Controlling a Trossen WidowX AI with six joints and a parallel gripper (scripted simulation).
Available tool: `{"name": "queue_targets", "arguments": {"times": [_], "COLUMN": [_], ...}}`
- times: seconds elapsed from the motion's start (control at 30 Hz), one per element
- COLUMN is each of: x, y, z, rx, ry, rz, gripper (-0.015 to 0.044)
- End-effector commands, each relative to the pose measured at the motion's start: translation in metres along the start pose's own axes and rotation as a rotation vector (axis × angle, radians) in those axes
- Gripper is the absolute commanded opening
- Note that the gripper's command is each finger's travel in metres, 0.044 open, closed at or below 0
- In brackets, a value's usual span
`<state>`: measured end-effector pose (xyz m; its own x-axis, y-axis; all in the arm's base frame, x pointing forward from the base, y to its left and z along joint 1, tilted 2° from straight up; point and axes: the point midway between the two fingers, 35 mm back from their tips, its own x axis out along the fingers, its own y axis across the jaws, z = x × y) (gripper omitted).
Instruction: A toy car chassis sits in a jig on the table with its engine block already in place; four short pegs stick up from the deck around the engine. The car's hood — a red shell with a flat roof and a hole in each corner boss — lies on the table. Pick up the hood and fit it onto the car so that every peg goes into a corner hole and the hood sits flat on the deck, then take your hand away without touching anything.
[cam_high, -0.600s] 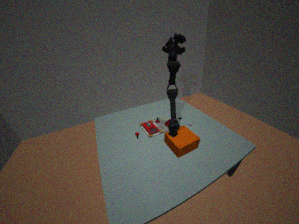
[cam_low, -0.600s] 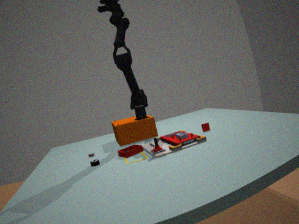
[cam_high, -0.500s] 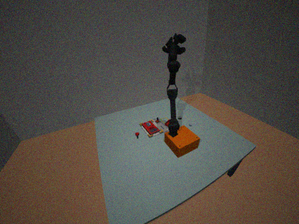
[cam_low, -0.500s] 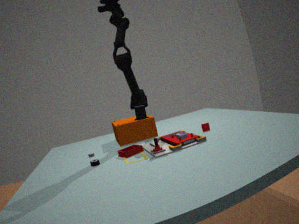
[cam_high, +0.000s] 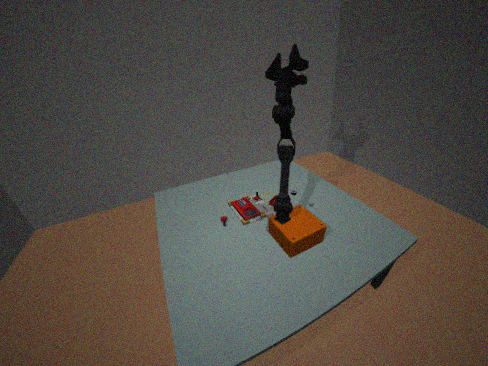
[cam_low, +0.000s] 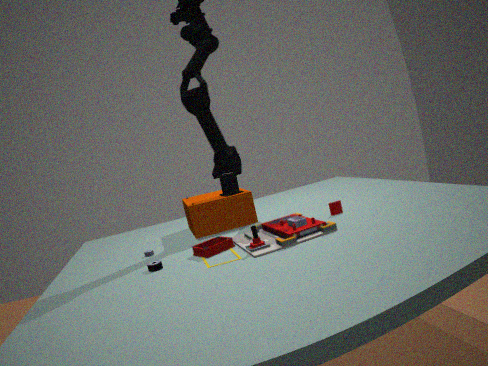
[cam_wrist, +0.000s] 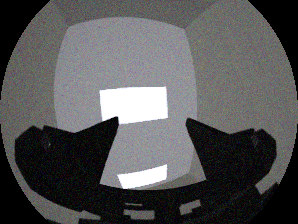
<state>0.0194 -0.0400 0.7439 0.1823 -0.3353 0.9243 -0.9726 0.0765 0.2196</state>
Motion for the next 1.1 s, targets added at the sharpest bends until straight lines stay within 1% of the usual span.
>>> {"name": "queue_targets", "arguments": {"times": [0.0, 0.1, 0.23, 0.57, 0.77, 0.83, 1.07], "x": [-0.014, -0.026, -0.038, -0.088, -0.121, -0.126, -0.167], "y": [0.020, 0.031, 0.031, 0.036, 0.021, 0.013, -0.025], "z": [-0.027, -0.048, -0.064, -0.139, -0.183, -0.191, -0.232], "rx": [-0.005, -0.016, -0.077, -0.158, -0.223, -0.240, -0.325], "ry": [0.080, 0.141, 0.202, 0.417, 0.552, 0.584, 0.734], "rz": [0.056, 0.096, 0.107, 0.171, 0.173, 0.167, 0.122], "gripper": [0.0440, 0.0440, 0.0440, 0.0440, 0.0440, 0.0440, 0.0440]}}
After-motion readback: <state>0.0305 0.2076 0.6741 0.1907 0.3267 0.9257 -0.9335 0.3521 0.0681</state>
